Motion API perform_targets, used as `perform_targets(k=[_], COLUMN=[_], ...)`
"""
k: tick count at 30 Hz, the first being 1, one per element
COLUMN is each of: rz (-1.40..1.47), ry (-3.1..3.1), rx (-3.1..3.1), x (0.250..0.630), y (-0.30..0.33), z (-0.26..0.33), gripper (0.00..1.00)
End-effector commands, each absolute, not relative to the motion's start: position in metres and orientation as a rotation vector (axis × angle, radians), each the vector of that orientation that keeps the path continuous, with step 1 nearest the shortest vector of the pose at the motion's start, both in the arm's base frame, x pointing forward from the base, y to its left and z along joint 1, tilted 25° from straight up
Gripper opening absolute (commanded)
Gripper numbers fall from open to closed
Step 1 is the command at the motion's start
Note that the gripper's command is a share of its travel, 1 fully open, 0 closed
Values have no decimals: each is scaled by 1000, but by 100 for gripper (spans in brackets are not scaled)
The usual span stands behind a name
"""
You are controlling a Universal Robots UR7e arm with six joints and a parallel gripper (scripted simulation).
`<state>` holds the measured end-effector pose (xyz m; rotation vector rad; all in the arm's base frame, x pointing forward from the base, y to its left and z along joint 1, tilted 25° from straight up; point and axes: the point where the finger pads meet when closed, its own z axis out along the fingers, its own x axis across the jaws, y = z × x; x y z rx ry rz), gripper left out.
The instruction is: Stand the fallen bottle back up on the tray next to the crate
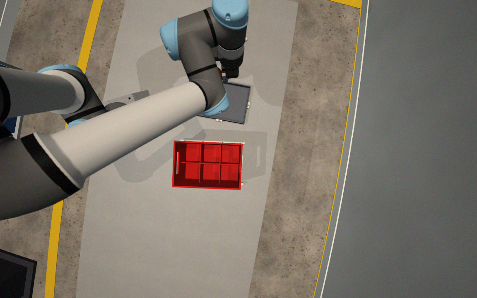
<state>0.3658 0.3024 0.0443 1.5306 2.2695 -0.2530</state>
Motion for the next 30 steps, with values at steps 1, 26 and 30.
perform_targets(k=[1, 26, 30], rz=[-232, -194, -194], ry=[2211, 2095, 2095], rx=[1606, 1742, 1742], x=[366, 366, 366], y=[303, 303, 303], z=[45, 45, 45], gripper=[0, 0, 0])
